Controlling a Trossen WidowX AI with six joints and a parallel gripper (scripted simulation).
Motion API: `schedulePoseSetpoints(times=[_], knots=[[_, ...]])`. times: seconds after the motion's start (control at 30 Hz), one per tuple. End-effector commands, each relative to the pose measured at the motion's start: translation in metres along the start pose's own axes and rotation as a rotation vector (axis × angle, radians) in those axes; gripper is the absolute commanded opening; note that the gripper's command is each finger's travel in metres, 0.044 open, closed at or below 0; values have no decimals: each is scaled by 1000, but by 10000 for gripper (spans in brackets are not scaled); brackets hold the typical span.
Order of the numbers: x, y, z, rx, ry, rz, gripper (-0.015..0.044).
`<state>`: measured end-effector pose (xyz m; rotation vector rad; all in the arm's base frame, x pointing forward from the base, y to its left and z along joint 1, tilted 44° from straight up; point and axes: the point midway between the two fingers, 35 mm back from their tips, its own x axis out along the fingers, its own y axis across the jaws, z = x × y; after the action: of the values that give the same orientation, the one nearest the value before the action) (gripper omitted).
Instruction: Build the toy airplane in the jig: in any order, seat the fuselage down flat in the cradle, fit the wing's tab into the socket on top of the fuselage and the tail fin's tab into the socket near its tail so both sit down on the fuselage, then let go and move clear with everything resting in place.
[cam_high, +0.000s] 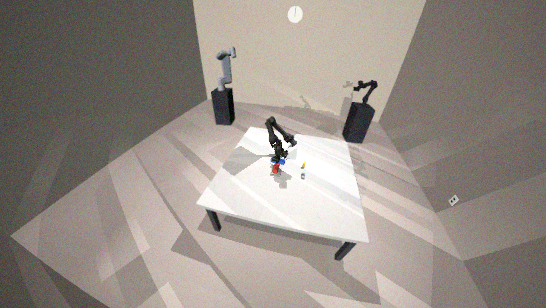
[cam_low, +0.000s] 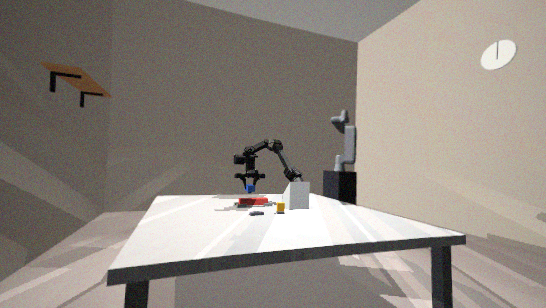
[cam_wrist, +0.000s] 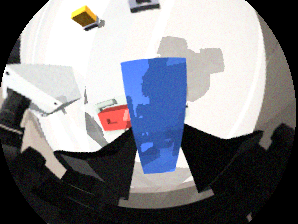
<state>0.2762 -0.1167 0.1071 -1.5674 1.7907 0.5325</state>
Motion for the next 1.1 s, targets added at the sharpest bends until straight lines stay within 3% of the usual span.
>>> schedulePoseSetpoints(times=[0.0,0.07,0.33,1.07], knots=[[0,4,-10,-59,9,-8,0],[1,5,-12,-71,11,-7,0],[1,5,-12,-71,11,-7,197],[11,4,-13,-70,10,-7,197]])
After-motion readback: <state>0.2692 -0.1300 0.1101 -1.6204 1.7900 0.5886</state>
